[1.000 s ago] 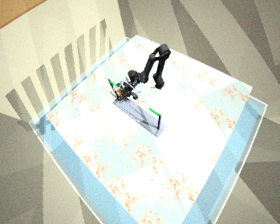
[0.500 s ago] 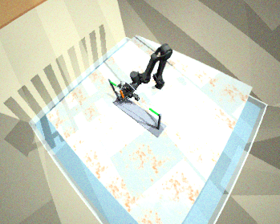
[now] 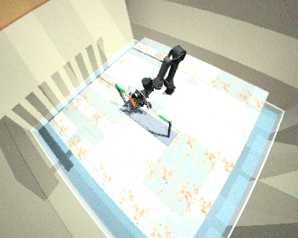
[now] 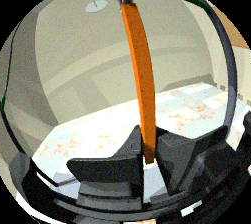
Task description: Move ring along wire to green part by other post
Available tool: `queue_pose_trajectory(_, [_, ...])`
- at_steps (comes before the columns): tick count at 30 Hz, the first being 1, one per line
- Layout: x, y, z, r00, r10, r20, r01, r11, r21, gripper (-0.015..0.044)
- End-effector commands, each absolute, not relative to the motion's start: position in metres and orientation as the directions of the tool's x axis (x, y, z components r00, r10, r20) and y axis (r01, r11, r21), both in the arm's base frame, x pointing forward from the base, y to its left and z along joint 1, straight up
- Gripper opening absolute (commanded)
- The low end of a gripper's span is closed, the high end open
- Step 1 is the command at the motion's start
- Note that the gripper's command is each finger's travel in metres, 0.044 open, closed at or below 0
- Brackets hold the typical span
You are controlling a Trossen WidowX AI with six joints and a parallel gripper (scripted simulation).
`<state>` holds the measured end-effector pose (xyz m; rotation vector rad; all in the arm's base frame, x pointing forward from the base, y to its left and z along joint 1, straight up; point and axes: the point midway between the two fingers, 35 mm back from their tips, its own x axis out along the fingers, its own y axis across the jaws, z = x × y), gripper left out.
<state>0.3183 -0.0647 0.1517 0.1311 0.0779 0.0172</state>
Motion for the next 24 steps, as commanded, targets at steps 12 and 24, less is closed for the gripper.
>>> queue_pose_trajectory(12, [0.317, -0.015, 0.165, 0.997, 0.044, -0.067, -0.014, 0.916, 0.402, -0.015])
queue_pose_trajectory(24, [0.306, 0.018, 0.186, 0.985, 0.117, -0.124, -0.019, 0.801, 0.599, -0.015])
